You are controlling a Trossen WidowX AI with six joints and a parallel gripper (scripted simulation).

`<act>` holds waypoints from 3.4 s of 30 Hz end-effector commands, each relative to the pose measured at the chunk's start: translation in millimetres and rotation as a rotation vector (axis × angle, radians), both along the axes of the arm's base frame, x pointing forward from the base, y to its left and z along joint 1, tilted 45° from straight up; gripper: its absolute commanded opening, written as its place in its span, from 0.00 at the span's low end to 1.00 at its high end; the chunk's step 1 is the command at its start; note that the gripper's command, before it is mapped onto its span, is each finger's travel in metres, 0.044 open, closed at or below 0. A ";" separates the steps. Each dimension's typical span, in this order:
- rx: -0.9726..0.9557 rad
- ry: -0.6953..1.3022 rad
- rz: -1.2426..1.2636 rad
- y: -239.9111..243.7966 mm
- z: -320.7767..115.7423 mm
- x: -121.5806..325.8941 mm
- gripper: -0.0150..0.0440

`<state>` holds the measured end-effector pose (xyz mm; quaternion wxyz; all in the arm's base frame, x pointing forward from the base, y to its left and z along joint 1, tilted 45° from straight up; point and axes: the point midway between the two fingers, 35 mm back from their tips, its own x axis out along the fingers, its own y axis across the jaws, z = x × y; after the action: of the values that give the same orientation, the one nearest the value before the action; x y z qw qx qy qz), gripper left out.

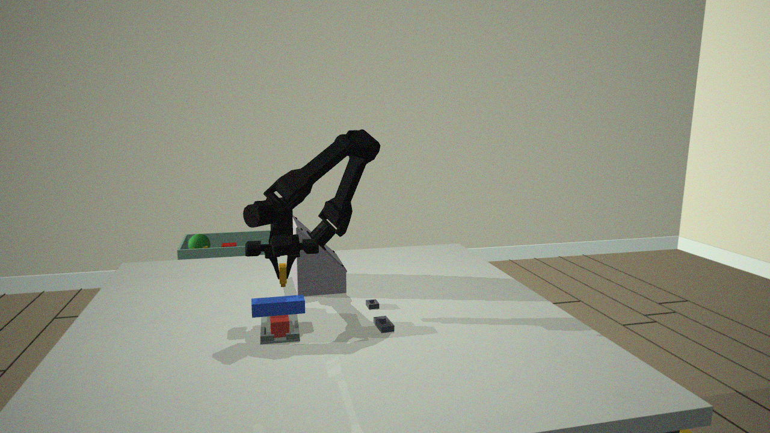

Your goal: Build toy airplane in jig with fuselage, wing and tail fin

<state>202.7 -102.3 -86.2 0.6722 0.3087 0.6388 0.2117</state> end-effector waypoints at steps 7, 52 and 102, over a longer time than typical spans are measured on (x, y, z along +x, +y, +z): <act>0.008 -0.012 0.007 -5.9 -16.9 -7.4 0.34; 0.010 -0.012 0.007 21.9 -46.7 -4.2 0.37; 0.006 -0.011 0.007 -46.9 17.3 -8.3 0.69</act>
<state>194.4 -149.5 -68.8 0.6750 0.3089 0.6345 0.2155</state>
